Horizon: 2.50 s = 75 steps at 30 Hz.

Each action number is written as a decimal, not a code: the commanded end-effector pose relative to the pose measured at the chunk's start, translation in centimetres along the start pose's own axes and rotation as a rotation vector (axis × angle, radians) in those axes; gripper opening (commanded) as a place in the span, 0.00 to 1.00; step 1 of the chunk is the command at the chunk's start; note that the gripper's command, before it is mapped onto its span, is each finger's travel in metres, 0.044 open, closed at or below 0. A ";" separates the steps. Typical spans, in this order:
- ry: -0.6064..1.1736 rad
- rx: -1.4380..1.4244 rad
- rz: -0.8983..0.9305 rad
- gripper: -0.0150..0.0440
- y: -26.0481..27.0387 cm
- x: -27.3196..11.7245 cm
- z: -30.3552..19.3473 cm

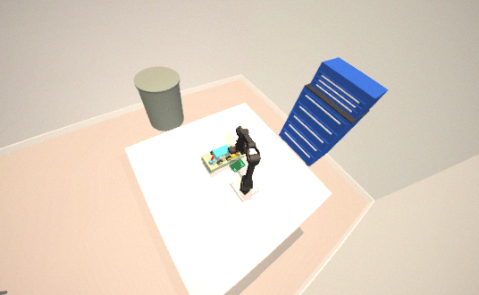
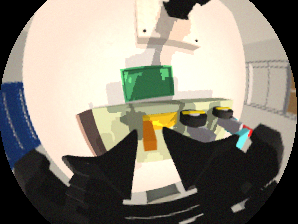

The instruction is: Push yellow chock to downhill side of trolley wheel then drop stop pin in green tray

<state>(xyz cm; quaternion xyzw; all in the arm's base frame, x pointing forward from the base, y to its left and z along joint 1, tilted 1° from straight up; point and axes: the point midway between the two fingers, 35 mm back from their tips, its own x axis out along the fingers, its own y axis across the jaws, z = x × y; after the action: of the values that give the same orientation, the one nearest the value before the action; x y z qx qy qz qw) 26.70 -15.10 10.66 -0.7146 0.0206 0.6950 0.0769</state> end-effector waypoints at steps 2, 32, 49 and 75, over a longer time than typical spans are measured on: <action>-0.002 0.000 -0.004 0.58 0.0 -0.9 0.0; 0.052 -0.377 0.004 0.58 -3.4 -6.3 -1.9; 0.155 -1.473 -0.144 0.58 -18.7 -7.5 -3.3; 0.166 -1.564 -0.162 0.58 -20.5 -5.6 -3.1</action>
<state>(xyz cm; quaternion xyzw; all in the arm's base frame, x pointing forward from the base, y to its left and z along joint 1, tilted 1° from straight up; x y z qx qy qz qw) 32.53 4.00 18.77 -0.6108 -0.5178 0.4422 -0.4041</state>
